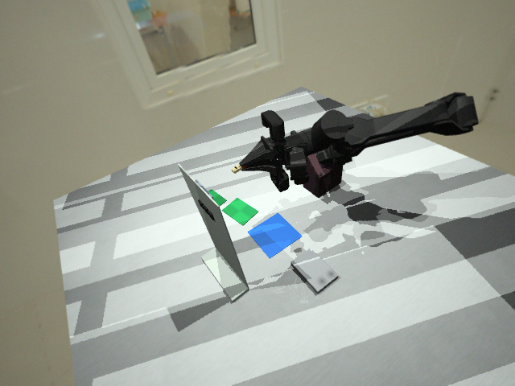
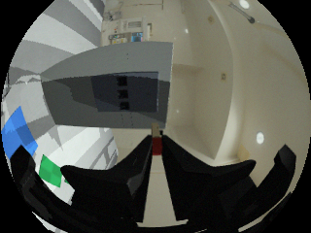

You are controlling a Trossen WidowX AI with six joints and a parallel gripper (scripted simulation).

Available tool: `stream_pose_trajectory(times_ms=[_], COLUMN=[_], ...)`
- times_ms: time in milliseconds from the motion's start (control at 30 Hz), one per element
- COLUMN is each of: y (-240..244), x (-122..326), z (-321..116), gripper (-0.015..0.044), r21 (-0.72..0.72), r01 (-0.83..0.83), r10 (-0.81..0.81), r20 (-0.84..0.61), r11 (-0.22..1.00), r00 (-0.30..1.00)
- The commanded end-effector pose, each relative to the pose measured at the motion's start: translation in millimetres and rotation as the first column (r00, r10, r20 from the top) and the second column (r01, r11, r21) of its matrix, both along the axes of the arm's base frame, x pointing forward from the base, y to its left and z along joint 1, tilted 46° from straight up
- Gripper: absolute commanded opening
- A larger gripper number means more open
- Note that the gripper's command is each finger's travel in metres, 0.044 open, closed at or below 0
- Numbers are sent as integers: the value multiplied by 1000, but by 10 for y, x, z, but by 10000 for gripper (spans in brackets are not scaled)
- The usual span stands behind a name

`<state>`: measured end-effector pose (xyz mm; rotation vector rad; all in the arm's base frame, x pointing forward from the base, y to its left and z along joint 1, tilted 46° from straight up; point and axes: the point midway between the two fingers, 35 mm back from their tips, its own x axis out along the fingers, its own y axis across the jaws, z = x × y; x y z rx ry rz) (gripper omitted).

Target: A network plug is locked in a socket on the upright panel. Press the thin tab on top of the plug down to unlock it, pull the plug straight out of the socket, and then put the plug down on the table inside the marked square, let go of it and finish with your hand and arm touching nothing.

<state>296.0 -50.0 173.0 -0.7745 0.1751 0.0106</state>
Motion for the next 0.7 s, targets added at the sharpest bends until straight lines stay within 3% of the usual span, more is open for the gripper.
stream_pose_trajectory(times_ms=[0, 667], y=[-4, 472], x=[-23, 0], z=[56, -683], gripper=[0, 0], r21=[-7, -46], r01=[-8, -358], r10=[8, 338], r20=[7, -237], r11=[1000, 932], r00=[1000, 911])
